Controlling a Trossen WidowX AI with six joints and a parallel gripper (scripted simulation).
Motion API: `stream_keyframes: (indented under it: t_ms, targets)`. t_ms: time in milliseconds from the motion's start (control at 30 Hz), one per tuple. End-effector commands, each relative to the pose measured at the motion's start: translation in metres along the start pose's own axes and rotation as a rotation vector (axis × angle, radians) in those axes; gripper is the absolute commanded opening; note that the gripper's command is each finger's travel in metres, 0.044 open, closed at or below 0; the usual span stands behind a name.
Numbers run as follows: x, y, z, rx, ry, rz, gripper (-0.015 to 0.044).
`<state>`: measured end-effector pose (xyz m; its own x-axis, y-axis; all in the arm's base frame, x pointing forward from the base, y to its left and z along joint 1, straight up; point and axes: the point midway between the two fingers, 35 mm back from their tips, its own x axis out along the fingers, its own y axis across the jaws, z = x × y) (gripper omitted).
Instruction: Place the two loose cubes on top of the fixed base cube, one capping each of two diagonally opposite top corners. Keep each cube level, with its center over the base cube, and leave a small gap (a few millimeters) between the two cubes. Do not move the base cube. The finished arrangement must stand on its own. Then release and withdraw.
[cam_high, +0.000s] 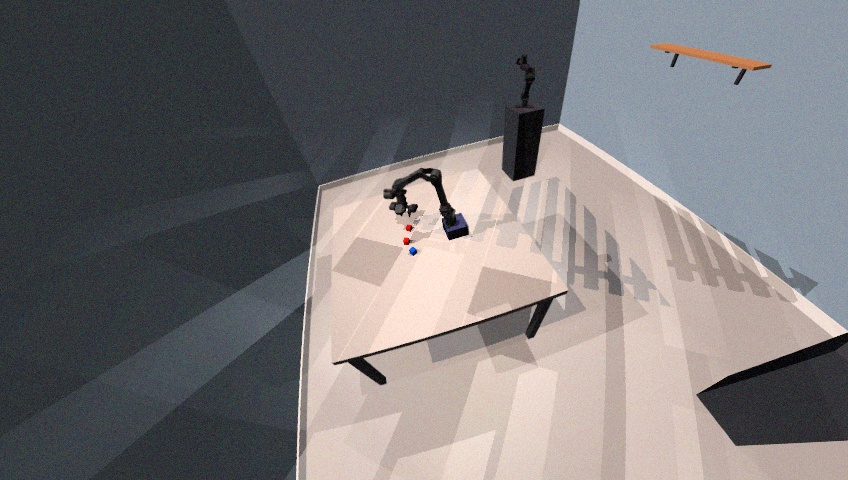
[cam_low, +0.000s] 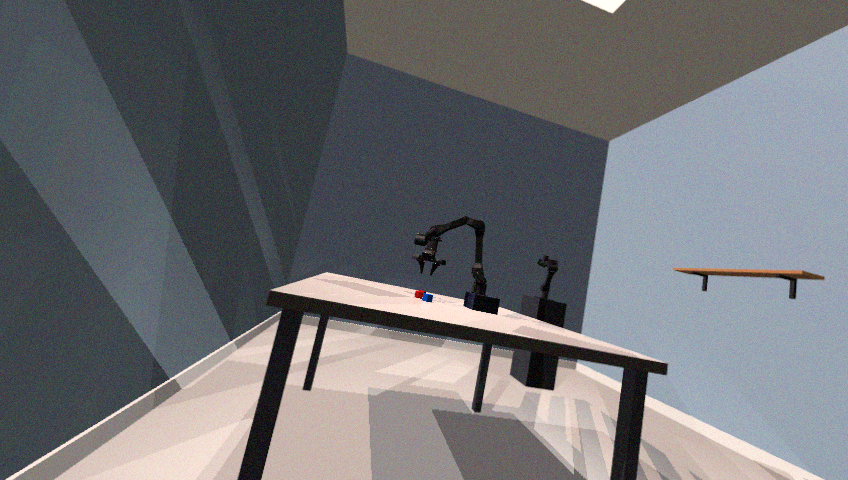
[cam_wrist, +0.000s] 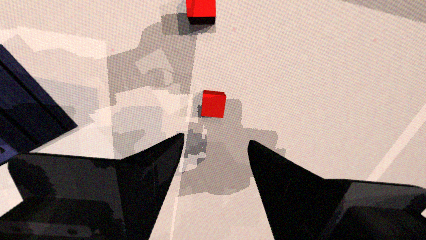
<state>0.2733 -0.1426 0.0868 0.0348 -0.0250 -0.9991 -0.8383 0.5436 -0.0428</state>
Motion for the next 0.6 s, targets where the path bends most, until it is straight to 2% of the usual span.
stream_keyframes:
  t_ms: [0,133,567]
  targets:
    - [0.025,-0.001,0.004,-0.002,-0.008,0.010,0.0265]
    - [0.060,0.001,0.004,-0.002,-0.008,0.010,0.0265]
    - [0.076,0.002,0.004,-0.002,-0.008,0.011,0.0265]
